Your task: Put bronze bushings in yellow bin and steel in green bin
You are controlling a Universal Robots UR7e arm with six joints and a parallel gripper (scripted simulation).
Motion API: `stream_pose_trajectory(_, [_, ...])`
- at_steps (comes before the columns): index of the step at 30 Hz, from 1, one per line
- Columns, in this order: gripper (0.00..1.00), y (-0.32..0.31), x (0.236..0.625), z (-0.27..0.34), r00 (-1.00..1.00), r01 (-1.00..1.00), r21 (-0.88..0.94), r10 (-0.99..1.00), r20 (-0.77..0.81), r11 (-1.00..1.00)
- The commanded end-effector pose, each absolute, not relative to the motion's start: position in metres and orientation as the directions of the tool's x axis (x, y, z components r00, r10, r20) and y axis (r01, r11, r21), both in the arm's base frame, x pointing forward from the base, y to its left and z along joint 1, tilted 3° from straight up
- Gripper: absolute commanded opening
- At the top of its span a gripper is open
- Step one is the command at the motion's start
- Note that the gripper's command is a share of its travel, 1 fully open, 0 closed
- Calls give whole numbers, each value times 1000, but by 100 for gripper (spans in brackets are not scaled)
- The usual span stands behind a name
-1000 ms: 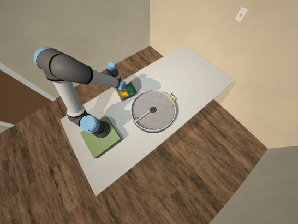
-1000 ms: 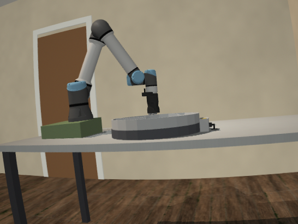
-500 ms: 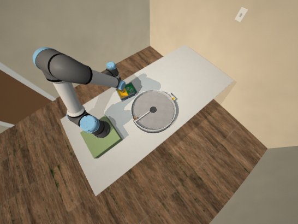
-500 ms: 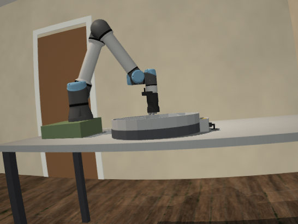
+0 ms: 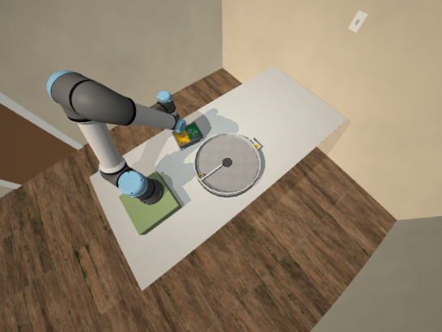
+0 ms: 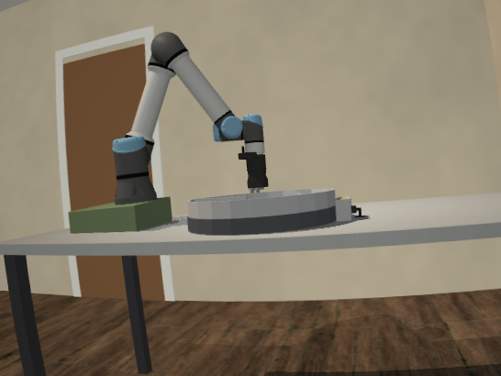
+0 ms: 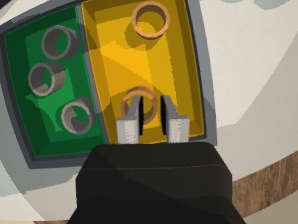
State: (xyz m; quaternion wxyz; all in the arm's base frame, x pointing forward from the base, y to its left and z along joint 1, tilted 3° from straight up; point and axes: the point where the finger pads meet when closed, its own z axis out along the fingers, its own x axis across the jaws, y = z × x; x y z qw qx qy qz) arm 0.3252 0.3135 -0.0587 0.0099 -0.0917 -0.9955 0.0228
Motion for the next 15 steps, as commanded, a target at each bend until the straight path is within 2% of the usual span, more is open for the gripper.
stream_pose_trajectory(1, [42, 314, 326, -57, -983, 182, -46, 183, 14, 982])
stream_pose_trajectory(15, [42, 314, 326, -54, -983, 182, -46, 183, 14, 982])
